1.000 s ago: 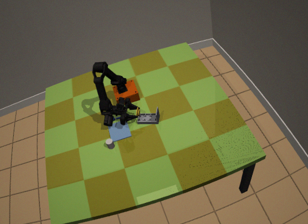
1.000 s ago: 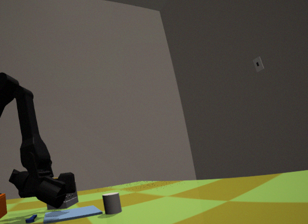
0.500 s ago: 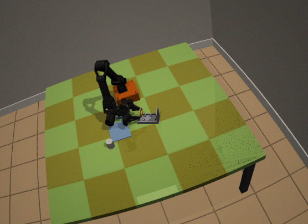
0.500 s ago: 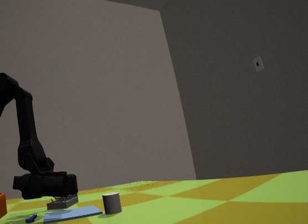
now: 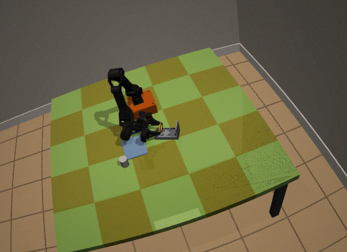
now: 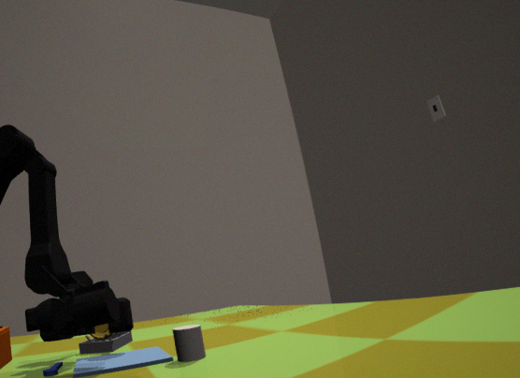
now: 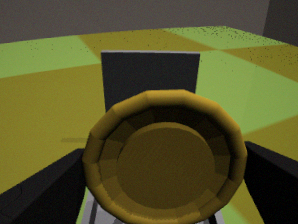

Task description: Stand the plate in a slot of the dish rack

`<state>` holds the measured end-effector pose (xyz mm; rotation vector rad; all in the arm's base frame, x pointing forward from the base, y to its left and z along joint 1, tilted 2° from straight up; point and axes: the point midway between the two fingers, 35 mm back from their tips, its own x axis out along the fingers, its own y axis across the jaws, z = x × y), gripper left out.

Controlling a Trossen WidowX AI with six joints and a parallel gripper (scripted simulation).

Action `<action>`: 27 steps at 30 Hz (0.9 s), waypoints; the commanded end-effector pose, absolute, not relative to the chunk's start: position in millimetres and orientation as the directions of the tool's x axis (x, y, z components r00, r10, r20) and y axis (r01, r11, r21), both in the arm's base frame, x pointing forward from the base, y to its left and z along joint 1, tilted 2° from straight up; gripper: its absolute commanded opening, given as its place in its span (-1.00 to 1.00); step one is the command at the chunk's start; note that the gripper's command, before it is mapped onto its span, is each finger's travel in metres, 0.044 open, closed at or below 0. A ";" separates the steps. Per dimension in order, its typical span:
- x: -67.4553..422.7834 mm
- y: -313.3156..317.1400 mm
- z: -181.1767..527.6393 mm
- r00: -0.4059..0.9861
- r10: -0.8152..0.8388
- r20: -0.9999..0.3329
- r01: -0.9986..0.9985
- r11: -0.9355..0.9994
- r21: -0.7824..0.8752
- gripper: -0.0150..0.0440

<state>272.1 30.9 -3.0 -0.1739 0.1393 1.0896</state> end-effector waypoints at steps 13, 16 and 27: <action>271.4 31.4 -5.2 0.456 0.868 -0.198 -0.890 0.452 -0.067 -0.49; 271.1 31.5 -5.4 0.456 0.868 -0.197 -0.890 0.452 -0.068 -0.22; 271.1 31.5 -5.4 0.456 0.868 -0.197 -0.890 0.452 -0.068 0.75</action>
